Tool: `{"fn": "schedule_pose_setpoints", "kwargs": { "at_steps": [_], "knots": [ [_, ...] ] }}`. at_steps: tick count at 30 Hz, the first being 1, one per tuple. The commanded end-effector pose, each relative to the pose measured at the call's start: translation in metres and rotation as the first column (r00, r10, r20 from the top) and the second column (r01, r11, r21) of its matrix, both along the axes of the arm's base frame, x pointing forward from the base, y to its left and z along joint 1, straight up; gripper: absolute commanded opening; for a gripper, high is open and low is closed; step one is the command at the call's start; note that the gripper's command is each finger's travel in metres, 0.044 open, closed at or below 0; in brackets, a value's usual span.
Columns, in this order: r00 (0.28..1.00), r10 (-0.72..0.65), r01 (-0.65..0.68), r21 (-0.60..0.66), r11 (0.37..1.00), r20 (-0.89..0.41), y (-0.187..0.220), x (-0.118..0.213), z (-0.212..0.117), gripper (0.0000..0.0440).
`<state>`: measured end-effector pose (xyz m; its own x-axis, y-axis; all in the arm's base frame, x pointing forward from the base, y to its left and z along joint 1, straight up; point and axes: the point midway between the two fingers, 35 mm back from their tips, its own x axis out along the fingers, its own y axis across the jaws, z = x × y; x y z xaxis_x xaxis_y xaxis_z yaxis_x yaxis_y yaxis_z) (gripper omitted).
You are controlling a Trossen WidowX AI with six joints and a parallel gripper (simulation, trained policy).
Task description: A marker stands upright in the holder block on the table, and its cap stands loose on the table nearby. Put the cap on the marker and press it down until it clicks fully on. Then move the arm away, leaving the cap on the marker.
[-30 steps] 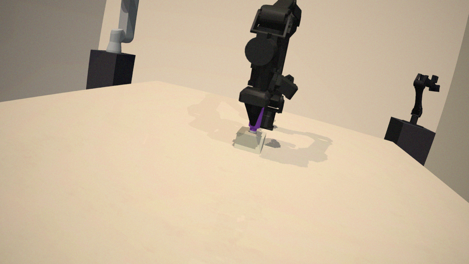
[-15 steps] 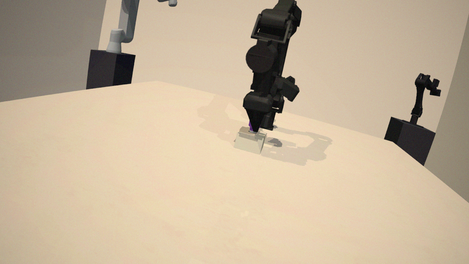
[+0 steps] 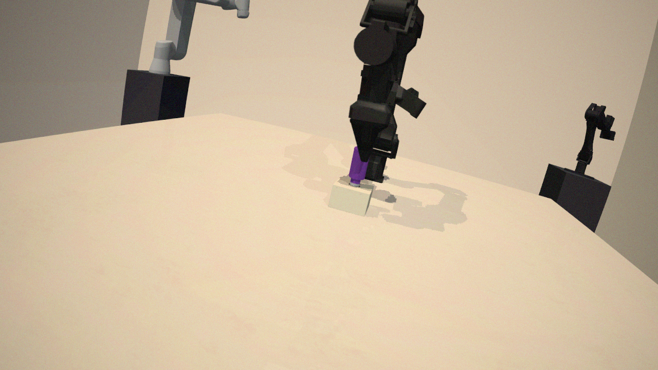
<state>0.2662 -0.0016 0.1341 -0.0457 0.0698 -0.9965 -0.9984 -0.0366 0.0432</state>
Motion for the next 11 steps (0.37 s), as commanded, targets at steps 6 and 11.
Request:
{"fn": "schedule_pose_setpoints", "kwargs": {
  "at_steps": [6,11],
  "knots": [
    [0.998,0.016,-0.016,0.009,1.0,0.062,0.0,0.002,0.019,0.0437],
    [0.996,0.011,-0.012,0.01,1.0,0.085,0.0,0.0,0.026,0.0374]
  ]
}}
